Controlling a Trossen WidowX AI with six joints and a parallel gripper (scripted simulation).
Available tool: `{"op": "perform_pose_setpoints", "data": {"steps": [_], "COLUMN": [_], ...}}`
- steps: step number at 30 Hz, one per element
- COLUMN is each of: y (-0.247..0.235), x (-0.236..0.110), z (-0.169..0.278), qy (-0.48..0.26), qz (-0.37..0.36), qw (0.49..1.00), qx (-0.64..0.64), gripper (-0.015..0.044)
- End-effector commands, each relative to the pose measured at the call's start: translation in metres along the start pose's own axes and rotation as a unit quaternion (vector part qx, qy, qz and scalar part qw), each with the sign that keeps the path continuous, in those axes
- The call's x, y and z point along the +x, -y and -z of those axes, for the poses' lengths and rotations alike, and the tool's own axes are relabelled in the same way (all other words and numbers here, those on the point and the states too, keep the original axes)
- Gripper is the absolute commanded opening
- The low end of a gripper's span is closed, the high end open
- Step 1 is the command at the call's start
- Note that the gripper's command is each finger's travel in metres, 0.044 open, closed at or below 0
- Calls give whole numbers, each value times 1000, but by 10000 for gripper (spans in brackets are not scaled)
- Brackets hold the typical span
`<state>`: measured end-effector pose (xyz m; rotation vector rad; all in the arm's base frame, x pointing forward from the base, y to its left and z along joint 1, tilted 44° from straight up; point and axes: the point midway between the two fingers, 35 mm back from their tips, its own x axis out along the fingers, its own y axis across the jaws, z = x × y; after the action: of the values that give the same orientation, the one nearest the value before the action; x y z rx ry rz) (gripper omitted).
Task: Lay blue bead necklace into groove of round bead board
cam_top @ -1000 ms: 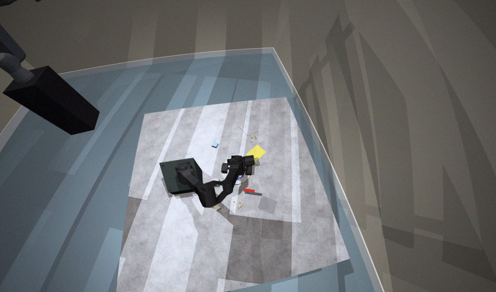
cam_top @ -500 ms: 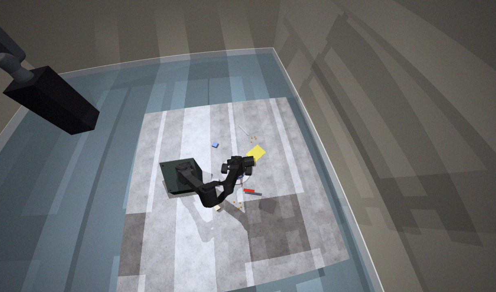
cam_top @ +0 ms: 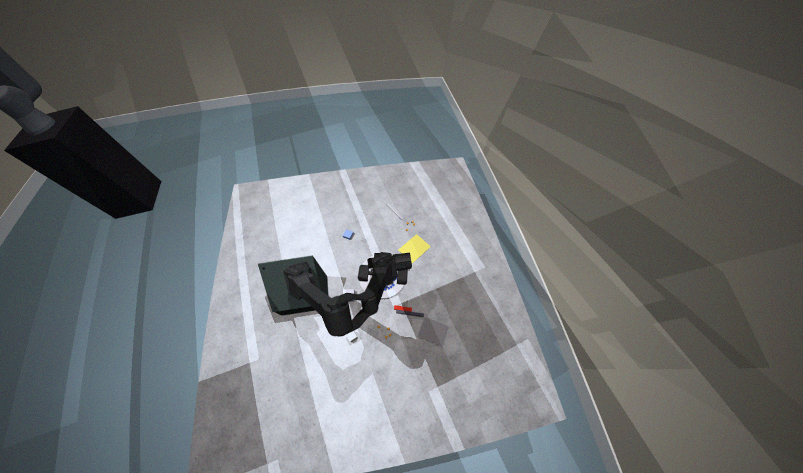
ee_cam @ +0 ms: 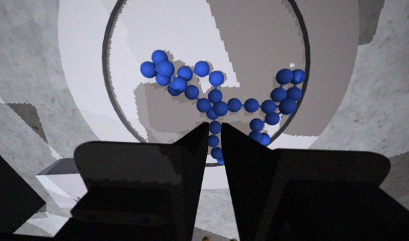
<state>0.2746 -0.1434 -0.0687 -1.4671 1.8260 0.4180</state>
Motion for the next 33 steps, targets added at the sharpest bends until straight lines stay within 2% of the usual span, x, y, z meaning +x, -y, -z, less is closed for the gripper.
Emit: {"op": "perform_pose_setpoints", "data": {"steps": [1,10,33], "y": [0,-1,-11], "x": [0,-13,-2], "z": [0,-1,-2], "qy": [0,0,0], "qz": [0,-2,-2], "qw": [1000,1000,1000], "qx": [0,-3,-3], "gripper": [0,0,0]}}
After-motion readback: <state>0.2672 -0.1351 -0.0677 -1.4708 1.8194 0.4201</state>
